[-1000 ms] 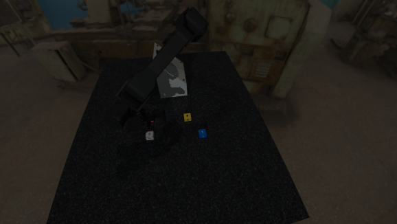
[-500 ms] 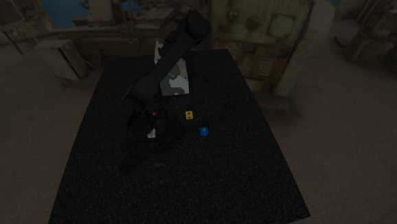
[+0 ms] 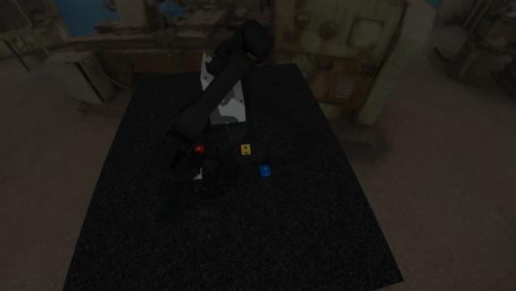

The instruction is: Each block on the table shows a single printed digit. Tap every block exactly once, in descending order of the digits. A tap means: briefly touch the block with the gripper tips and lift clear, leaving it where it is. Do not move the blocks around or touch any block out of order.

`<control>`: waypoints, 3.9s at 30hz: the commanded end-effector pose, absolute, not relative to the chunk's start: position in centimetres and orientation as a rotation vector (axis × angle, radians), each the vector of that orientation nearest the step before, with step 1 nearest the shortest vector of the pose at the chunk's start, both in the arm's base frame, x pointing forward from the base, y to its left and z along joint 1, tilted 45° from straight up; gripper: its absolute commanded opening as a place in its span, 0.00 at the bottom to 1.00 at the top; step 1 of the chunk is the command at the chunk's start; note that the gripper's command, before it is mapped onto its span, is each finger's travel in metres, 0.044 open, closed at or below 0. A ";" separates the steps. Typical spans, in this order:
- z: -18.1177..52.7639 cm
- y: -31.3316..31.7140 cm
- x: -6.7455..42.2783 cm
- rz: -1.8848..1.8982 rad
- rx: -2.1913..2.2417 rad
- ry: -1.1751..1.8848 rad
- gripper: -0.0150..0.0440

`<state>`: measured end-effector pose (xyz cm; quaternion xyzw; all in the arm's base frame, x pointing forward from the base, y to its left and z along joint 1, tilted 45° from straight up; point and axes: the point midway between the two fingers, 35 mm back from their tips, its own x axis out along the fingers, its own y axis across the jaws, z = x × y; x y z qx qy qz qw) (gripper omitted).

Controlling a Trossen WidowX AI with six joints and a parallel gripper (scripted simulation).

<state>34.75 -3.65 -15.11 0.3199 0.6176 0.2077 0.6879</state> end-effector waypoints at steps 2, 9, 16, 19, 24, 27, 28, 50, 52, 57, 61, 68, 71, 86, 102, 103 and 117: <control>-14.9 -3.9 34.7 0.464 0.718 1.383 0.29; -12.9 -5.7 34.1 0.464 0.727 1.387 0.29; -7.4 -11.1 32.9 0.461 0.725 1.388 0.29; -7.4 -11.1 32.9 0.461 0.725 1.388 0.29; -7.5 -10.9 30.2 0.459 0.724 1.390 0.29; -7.6 -10.3 26.7 0.458 0.725 1.392 0.29; -7.6 -10.0 25.6 0.458 0.725 1.392 0.29; -13.8 -2.9 24.1 0.463 0.730 1.392 0.29; -14.1 -2.7 24.1 0.463 0.730 1.392 0.29; -14.6 -2.1 24.2 0.463 0.730 1.392 0.29; -15.1 -1.7 24.3 0.463 0.731 1.392 0.29; -15.4 -1.3 24.4 0.464 0.731 1.392 0.29; -14.7 -2.2 24.4 0.461 0.721 1.389 0.29; -7.6 -9.0 22.8 0.460 0.727 1.393 0.29; 4.7 0.5 36.2 0.456 0.677 1.380 0.29; 5.9 1.7 36.8 0.458 0.690 1.380 0.29; 4.9 10.2 39.1 0.471 0.734 1.384 0.29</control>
